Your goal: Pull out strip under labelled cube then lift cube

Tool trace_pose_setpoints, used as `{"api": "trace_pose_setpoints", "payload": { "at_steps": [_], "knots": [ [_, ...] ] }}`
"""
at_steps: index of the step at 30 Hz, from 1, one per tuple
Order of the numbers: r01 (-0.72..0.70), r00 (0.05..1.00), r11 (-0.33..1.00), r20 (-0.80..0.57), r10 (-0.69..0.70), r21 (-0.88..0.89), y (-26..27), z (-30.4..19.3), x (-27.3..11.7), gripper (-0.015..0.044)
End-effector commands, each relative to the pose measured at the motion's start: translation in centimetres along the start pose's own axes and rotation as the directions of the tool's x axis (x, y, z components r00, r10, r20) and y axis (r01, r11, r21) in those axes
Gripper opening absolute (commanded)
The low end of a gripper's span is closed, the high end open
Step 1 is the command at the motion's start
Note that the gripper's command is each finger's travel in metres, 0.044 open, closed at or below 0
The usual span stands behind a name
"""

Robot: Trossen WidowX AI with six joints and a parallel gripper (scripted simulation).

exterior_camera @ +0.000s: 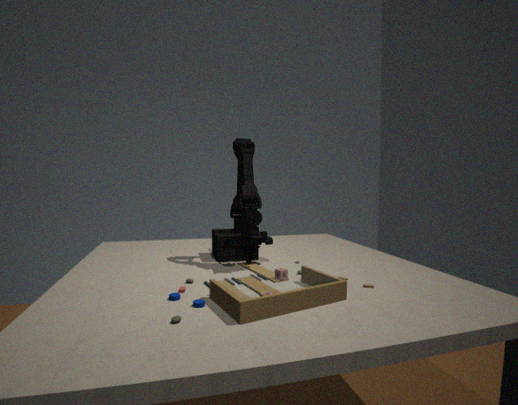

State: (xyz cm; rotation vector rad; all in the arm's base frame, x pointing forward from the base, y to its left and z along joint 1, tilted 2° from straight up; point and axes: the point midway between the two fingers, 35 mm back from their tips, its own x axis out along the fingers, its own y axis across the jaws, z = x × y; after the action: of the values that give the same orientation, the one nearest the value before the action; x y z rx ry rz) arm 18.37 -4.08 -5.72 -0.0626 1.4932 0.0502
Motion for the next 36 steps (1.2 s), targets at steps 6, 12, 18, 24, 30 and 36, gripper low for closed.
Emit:
{"api": "trace_pose_setpoints", "payload": {
  "at_steps": [6,12,18,24,30,36],
  "knots": [
    [-0.007,1.0,1.0,-0.026,0.007,-0.002,-0.1,0.3,-4.0,0.0],
    [-0.009,1.0,0.998,-0.024,0.007,-0.067,-0.1,2.3,-3.8,0.0105],
    [-0.009,1.0,0.997,-0.022,0.007,-0.073,0.0,4.3,-4.1,0.0263],
    [-0.009,1.0,0.997,-0.02,0.008,-0.073,0.0,6.5,-4.3,0.042],
    [-0.009,1.0,0.997,-0.018,0.008,-0.073,0.0,8.8,-4.6,0.044],
    [-0.009,1.0,0.997,-0.016,0.008,-0.073,0.1,11.0,-4.9,0.044]
  ]
}}
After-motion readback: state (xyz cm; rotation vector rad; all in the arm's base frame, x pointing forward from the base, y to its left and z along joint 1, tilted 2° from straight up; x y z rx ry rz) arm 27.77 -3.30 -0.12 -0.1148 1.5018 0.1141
